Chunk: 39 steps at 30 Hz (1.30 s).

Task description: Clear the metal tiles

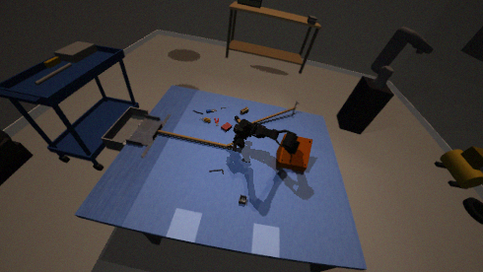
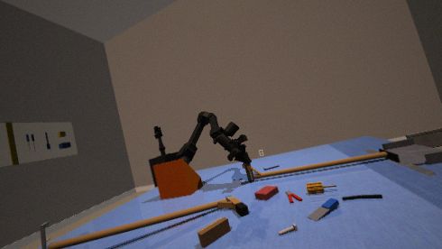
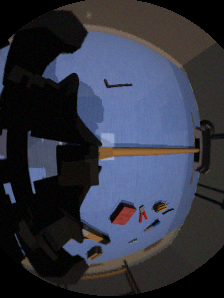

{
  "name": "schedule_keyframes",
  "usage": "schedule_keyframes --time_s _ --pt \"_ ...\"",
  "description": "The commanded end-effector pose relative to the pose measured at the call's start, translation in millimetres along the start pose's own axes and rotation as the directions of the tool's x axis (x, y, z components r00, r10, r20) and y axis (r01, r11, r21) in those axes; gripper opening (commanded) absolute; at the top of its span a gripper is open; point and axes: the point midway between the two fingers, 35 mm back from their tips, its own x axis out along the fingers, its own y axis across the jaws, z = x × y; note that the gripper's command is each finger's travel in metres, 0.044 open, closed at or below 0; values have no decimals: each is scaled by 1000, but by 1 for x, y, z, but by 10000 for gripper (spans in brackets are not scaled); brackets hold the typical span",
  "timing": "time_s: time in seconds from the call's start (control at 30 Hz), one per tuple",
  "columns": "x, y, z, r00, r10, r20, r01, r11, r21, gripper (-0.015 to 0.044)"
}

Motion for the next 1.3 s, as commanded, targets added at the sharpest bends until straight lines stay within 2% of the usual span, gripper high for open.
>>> schedule_keyframes --time_s 0.0,0.77,1.27 --pt "-6 0 -1 1000 1 16 -1 1000 -8 0" --pt "-26 1 -33 1000 1 18 0 1000 -8 0" --pt "-23 2 -34 1000 -2 6 2 1000 -2 0"
